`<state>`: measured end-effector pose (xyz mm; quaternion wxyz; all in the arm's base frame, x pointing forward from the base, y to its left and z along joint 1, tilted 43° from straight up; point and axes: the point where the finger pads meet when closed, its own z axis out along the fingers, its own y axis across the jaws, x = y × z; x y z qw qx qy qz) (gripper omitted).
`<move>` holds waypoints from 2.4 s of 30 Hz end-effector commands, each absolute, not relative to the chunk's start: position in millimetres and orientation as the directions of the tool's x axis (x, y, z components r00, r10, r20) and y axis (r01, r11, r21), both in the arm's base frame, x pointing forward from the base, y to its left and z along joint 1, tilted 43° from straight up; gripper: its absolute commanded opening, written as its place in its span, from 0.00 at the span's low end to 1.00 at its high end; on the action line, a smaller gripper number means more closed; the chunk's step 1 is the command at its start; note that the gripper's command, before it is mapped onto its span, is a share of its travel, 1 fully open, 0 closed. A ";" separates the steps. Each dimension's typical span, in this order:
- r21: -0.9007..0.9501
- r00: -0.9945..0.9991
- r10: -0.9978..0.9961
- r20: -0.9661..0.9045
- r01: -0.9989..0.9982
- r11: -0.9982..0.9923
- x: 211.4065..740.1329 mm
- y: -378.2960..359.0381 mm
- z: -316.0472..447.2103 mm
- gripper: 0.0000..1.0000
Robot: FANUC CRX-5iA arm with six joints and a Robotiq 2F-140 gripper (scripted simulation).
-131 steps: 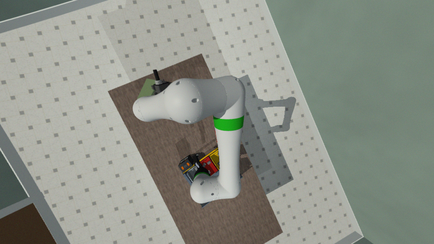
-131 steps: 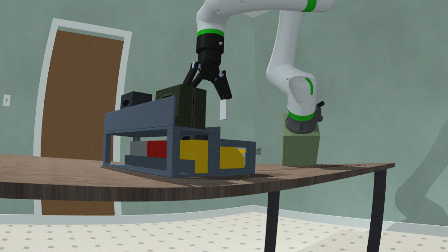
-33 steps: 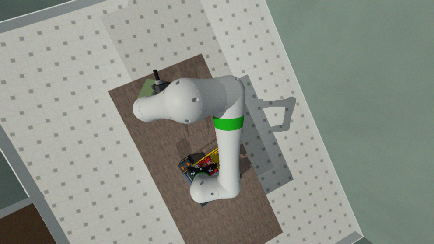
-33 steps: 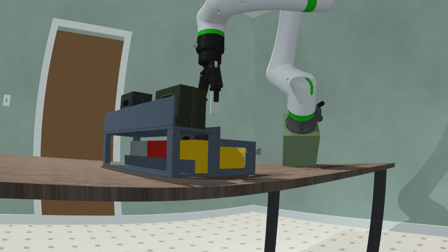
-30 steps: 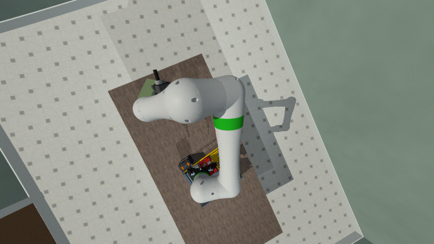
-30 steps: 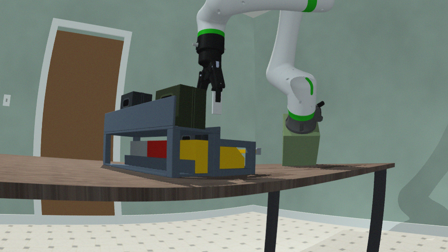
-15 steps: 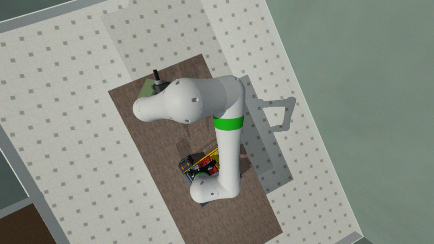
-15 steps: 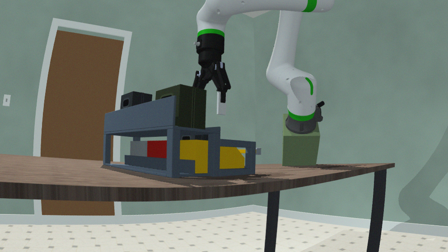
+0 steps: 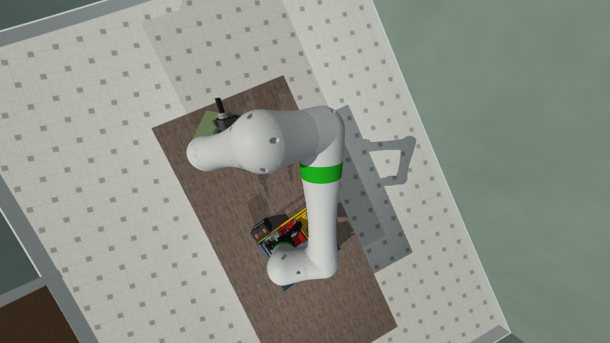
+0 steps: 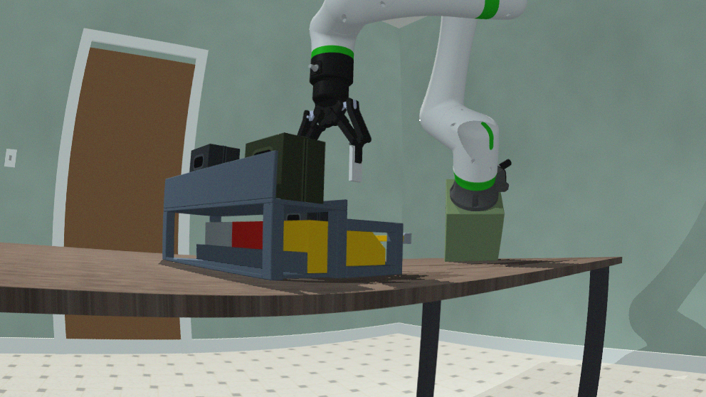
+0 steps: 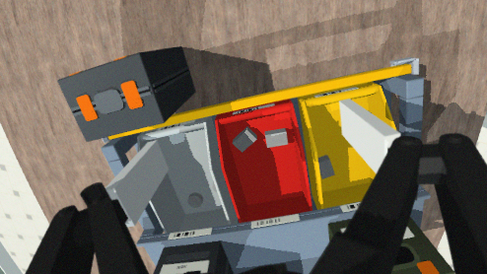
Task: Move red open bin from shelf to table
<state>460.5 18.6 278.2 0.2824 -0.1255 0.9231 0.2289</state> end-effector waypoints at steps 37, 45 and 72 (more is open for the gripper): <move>-0.123 -0.364 -0.651 -0.666 -0.807 0.577 460.6 18.4 278.4 1.00; -0.157 -0.322 -0.680 -0.659 -0.825 0.543 460.6 18.4 278.4 1.00; -0.464 0.131 -0.860 -0.494 -0.876 0.133 460.6 18.4 278.4 1.00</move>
